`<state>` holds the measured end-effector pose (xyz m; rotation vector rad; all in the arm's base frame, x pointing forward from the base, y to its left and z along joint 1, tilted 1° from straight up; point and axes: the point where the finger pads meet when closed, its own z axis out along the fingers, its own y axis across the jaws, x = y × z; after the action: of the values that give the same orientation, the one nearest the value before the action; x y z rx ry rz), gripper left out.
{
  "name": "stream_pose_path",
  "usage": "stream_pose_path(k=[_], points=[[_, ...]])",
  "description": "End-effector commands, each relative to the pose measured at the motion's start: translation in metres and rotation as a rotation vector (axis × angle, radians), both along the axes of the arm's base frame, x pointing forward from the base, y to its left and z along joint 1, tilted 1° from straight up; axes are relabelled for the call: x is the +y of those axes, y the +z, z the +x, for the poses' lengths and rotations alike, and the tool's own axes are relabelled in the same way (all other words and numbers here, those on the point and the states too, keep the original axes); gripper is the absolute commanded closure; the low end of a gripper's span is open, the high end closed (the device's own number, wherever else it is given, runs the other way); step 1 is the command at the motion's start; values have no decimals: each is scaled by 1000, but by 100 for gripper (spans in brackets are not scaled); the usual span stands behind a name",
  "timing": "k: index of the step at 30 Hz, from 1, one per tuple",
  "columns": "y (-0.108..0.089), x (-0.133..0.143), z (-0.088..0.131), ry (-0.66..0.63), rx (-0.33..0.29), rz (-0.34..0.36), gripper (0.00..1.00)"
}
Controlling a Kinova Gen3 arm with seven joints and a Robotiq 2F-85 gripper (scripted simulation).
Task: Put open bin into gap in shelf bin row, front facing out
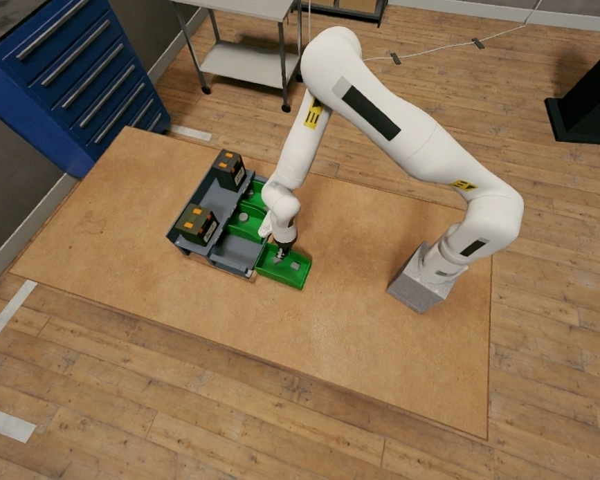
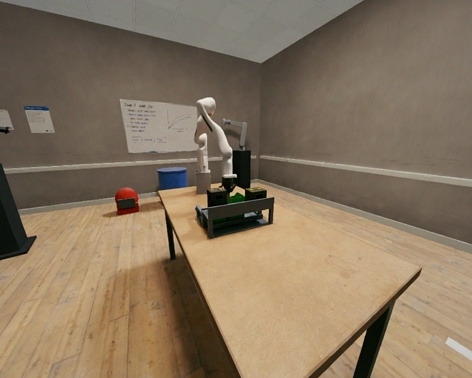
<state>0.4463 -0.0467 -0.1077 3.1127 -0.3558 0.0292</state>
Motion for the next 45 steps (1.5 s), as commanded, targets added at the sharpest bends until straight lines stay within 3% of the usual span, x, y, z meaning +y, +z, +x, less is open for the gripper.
stream_pose_path(k=[1,31,32,45], points=[[-3,0,-1,-1,-4,-1,90],[-13,2,-7,-1,-4,-1,90],[-12,1,-6,-1,-7,-2,65],[-12,1,-6,-1,-7,-2,65]])
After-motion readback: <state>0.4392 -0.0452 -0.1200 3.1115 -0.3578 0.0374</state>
